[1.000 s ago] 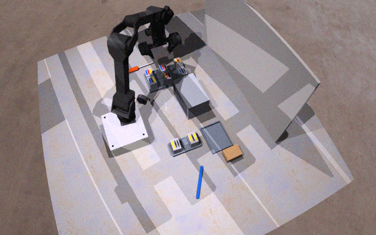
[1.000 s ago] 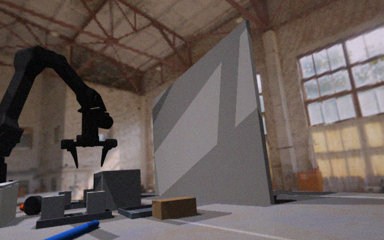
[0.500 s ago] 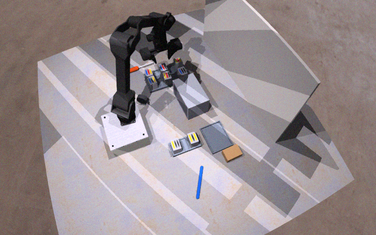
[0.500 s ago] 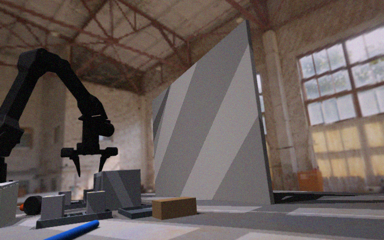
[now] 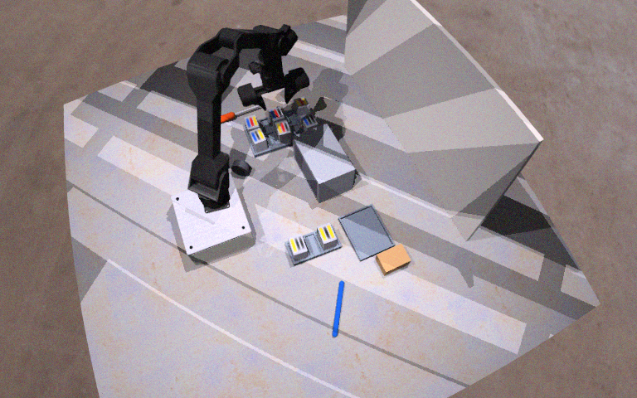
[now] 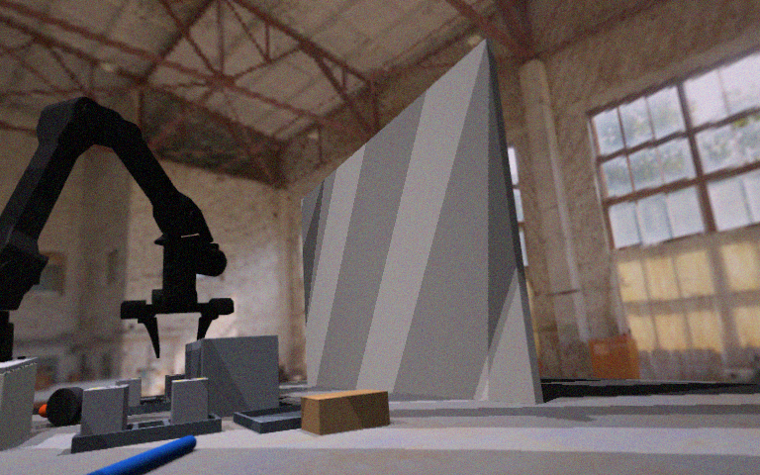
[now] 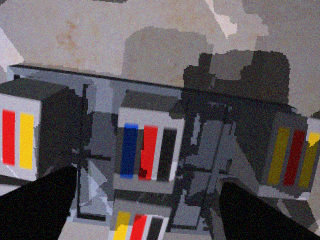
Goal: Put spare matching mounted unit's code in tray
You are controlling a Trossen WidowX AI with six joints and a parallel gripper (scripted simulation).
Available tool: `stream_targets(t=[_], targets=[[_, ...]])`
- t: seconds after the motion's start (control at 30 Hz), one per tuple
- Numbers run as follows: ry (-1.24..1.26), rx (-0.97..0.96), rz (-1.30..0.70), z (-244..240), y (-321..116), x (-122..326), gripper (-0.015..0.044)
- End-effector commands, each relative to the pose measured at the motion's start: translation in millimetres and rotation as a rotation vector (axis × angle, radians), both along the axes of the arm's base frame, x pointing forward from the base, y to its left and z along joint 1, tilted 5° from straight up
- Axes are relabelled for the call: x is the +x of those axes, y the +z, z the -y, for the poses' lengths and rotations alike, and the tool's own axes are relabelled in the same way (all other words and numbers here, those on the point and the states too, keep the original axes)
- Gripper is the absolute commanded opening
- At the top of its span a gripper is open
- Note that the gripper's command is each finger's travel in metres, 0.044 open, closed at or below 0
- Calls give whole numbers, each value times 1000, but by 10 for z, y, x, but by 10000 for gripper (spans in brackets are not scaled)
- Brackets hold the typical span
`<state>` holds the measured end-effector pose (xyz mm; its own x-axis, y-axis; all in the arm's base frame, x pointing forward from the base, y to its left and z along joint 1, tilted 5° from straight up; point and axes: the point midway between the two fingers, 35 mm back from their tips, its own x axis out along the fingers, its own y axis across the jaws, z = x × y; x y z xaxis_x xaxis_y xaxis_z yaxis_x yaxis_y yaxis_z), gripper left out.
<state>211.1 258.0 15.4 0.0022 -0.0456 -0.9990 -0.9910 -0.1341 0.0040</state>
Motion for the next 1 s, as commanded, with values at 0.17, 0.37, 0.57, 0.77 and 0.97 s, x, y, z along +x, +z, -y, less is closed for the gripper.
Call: stream_targets(t=[0.17,0.37,0.57,0.77,0.97], targets=[[3,-4,-5,8,-183,-2,300],[3,-4,-5,12,-283,-2,300],[3,-4,-5,20,-382,-4,300],[3,-4,-5,30,-480,-8,300],[3,-4,-5,42,-578,-15,300]])
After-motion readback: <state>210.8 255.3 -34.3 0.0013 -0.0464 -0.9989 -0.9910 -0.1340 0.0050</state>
